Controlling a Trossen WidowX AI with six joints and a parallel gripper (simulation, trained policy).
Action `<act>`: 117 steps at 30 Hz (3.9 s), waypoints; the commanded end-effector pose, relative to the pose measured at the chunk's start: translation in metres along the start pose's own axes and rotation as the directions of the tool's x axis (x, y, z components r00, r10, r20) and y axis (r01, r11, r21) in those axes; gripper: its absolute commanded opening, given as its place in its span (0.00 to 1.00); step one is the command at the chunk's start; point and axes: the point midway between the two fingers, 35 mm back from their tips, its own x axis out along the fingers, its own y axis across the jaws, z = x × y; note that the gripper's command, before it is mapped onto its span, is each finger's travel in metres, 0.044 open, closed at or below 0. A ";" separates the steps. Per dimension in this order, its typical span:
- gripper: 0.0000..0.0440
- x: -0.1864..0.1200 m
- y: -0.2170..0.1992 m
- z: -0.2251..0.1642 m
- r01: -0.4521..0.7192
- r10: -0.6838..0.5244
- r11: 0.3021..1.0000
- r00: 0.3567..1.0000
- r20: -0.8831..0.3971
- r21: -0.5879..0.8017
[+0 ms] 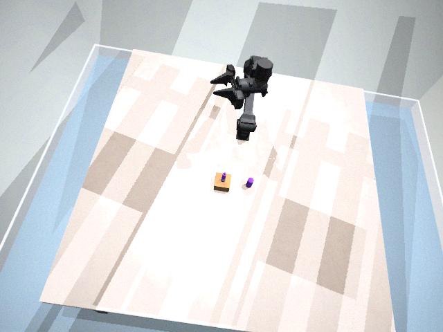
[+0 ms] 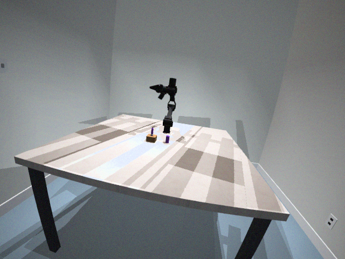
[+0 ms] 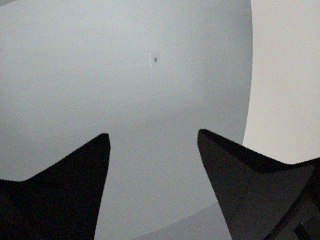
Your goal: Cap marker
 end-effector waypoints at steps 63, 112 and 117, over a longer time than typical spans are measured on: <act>0.73 -0.011 -0.136 0.074 0.485 -0.311 0.696 0.868 0.387 -0.529; 0.73 -0.053 -0.215 0.157 0.781 -0.261 0.293 0.621 0.739 -0.552; 0.73 -0.058 -0.221 0.166 0.804 -0.244 0.258 0.590 0.770 -0.535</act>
